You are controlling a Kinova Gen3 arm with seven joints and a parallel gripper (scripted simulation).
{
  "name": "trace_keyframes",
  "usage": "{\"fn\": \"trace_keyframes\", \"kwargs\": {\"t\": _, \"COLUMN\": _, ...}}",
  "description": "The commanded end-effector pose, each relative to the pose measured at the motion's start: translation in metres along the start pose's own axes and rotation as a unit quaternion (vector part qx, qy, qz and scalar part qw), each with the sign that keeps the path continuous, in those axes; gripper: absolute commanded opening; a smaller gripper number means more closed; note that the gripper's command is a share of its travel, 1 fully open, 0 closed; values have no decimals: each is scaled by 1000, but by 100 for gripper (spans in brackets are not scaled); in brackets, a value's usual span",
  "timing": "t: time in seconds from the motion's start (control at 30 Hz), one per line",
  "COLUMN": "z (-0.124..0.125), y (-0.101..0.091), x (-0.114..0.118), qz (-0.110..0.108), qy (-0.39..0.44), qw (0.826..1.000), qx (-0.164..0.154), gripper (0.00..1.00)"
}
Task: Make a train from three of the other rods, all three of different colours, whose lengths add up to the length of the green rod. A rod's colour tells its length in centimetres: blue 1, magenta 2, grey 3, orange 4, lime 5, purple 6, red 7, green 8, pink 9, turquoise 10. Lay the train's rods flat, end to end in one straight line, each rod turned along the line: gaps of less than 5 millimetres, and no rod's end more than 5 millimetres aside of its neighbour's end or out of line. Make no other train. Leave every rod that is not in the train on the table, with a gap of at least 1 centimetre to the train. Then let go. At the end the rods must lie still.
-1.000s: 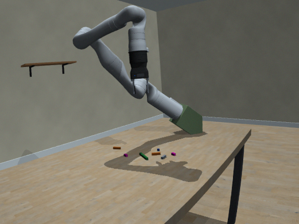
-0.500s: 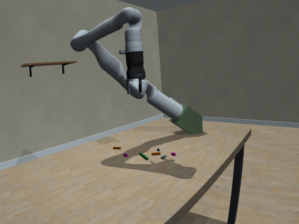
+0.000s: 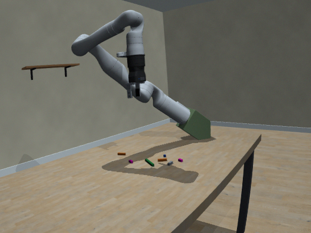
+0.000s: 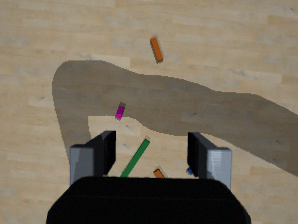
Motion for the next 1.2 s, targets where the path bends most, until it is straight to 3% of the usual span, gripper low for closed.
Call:
{"fn": "trace_keyframes", "kwargs": {"t": 0.0, "z": 7, "y": 0, "x": 0, "qz": 2, "qy": -30, "qw": 1000, "qx": -3, "gripper": 100}}
{"fn": "trace_keyframes", "kwargs": {"t": 0.23, "z": 17, "y": 1, "x": -1, "qz": 4, "qy": -111, "qw": 994, "qx": -2, "gripper": 100}}
{"fn": "trace_keyframes", "kwargs": {"t": 0.67, "z": 33, "y": 3, "x": -1, "qz": 9, "qy": -266, "qw": 964, "qx": 1, "gripper": 100}}
{"fn": "trace_keyframes", "kwargs": {"t": 1.17, "z": 40, "y": 4, "x": -1, "qz": 12, "qy": -334, "qw": 943, "qx": 3, "gripper": 100}}
Point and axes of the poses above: the point where the finger pads meet when closed, its own y axis out along the fingers, its own x axis across the jaws, z = x × y, the point moved 5 cm from there along -y, back along the fingers, and after that the axes turned 3 degrees about -y, right-handed, at the moved point
